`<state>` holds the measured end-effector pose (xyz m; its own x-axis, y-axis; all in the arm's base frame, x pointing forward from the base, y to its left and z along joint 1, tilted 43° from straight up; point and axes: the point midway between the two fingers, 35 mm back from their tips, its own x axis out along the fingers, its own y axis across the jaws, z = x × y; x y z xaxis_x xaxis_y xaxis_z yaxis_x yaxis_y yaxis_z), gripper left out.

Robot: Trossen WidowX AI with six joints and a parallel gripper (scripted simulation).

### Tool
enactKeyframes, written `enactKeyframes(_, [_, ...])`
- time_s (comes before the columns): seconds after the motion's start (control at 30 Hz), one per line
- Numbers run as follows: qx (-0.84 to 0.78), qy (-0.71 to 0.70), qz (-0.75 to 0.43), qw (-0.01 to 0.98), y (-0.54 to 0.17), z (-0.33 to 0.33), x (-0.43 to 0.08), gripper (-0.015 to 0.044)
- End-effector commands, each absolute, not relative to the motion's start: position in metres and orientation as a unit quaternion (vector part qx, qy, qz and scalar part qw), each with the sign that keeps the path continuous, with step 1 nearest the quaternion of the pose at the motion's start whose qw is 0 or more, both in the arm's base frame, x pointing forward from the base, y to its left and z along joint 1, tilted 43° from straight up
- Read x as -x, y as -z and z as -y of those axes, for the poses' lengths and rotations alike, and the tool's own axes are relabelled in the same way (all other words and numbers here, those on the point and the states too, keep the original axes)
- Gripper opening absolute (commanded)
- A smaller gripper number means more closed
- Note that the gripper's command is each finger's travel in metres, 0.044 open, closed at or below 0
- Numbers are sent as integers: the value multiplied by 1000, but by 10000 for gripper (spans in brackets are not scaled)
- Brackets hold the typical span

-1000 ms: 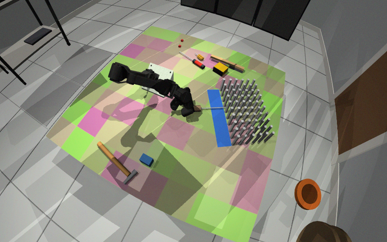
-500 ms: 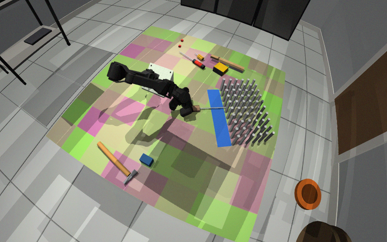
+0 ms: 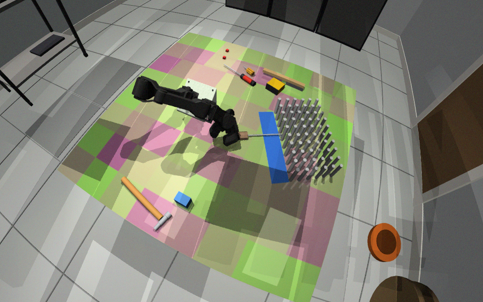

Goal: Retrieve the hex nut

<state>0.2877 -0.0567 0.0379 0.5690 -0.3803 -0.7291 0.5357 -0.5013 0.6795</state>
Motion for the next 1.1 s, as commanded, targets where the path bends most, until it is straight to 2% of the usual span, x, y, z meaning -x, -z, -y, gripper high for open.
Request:
enactKeyframes(0.0, [-733, 460, -52, 498, -40, 58, -285, 0])
enactKeyframes(1.07, [-733, 461, -52, 498, -45, 64, -273, 0])
